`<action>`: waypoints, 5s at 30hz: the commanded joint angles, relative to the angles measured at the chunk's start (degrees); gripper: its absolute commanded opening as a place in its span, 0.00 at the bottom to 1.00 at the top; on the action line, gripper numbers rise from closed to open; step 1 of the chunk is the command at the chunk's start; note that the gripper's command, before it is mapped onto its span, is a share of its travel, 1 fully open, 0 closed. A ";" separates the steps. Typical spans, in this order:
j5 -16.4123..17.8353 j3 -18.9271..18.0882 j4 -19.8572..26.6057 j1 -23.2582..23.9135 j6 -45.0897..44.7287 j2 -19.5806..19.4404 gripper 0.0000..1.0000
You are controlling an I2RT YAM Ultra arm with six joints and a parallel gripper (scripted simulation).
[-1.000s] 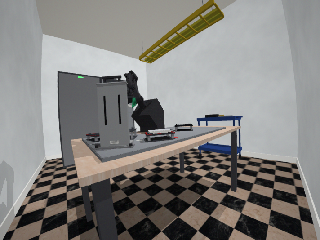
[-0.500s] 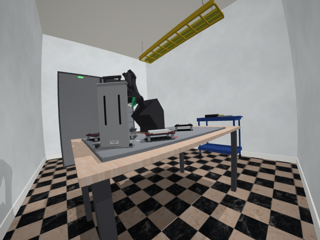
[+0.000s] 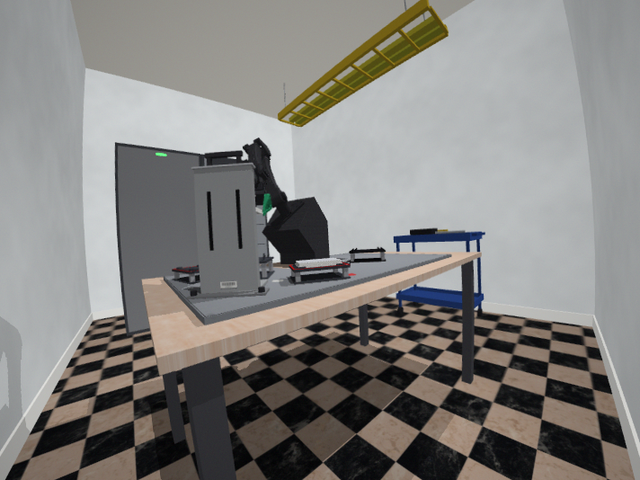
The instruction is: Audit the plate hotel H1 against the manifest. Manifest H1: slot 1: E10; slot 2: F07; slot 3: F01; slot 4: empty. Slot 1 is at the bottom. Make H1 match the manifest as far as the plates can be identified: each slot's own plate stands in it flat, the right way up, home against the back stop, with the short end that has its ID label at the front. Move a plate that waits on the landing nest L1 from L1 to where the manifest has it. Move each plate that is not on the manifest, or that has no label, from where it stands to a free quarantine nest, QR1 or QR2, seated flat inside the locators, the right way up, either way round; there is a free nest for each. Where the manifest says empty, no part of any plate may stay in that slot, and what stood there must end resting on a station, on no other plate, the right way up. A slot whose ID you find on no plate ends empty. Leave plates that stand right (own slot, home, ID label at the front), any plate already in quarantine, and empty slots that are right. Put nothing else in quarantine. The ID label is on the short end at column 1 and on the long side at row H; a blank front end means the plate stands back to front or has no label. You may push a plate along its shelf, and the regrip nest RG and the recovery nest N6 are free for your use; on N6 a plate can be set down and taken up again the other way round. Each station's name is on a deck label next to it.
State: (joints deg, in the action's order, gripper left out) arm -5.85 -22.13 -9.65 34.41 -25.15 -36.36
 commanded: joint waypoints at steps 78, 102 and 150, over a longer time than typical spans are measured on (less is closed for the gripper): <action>-0.59 -4.91 -5.22 -1.79 0.22 -6.92 0.87; -1.14 -7.19 -7.10 -2.44 0.20 -10.96 0.87; -1.38 -9.37 -8.84 -2.76 0.17 -14.84 0.87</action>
State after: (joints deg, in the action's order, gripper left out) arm -7.51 -29.76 -17.15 32.42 -25.15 -50.50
